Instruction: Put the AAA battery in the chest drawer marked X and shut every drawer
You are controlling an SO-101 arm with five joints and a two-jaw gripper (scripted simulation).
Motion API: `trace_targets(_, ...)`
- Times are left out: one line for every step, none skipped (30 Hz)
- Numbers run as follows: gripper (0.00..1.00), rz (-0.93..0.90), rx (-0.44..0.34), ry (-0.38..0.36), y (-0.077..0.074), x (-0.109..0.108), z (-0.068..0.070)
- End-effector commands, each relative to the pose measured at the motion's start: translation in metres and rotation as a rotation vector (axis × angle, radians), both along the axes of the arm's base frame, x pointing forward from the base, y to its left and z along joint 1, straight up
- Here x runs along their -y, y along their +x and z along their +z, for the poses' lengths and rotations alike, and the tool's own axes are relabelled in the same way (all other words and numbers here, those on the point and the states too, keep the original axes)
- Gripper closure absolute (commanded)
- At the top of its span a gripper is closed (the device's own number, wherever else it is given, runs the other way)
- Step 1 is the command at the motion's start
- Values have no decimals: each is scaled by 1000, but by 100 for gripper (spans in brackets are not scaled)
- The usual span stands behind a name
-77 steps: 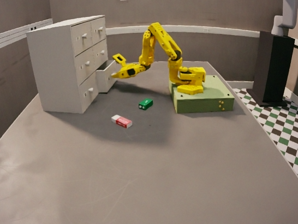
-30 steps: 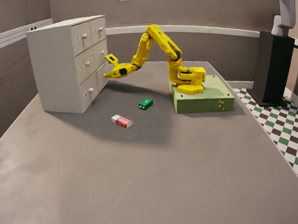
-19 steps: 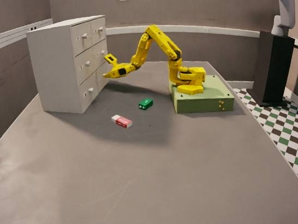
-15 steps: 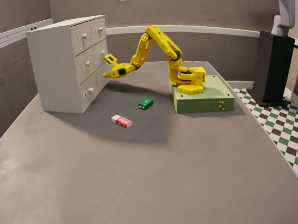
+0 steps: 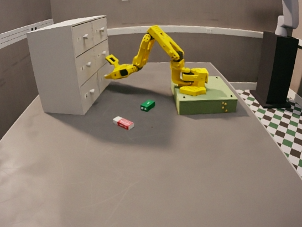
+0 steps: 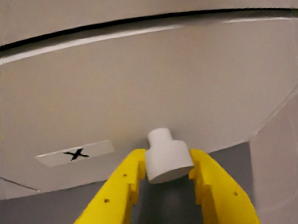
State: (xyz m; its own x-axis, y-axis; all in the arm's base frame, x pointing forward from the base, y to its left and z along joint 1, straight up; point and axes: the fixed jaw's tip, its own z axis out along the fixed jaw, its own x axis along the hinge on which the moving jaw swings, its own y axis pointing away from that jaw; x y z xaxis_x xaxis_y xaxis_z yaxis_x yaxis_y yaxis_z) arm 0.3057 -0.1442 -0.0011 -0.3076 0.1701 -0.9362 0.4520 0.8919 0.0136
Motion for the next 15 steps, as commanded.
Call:
trace_targets(99, 1, 7, -2, 1, 0, 2)
trace_targets(98, 1, 7, -2, 1, 0, 2)
trace_targets(98, 1, 7, -2, 1, 0, 2)
trace_targets(97, 1, 7, -2, 1, 0, 2)
trace_targets(96, 1, 7, -2, 1, 0, 2)
trace_targets(95, 1, 7, -2, 1, 0, 2)
trace_targets(94, 1, 7, -2, 1, 0, 2)
trace_targets(94, 1, 7, -2, 1, 0, 2)
trace_targets(93, 1, 7, -2, 1, 0, 2)
trace_targets(92, 1, 7, -2, 1, 0, 2)
trace_targets(91, 1, 7, -2, 1, 0, 2)
trace_targets(90, 1, 7, -2, 1, 0, 2)
trace_targets(90, 1, 7, -2, 1, 0, 2)
trace_targets(89, 1, 7, -2, 1, 0, 2)
trace_targets(88, 1, 7, -2, 1, 0, 2)
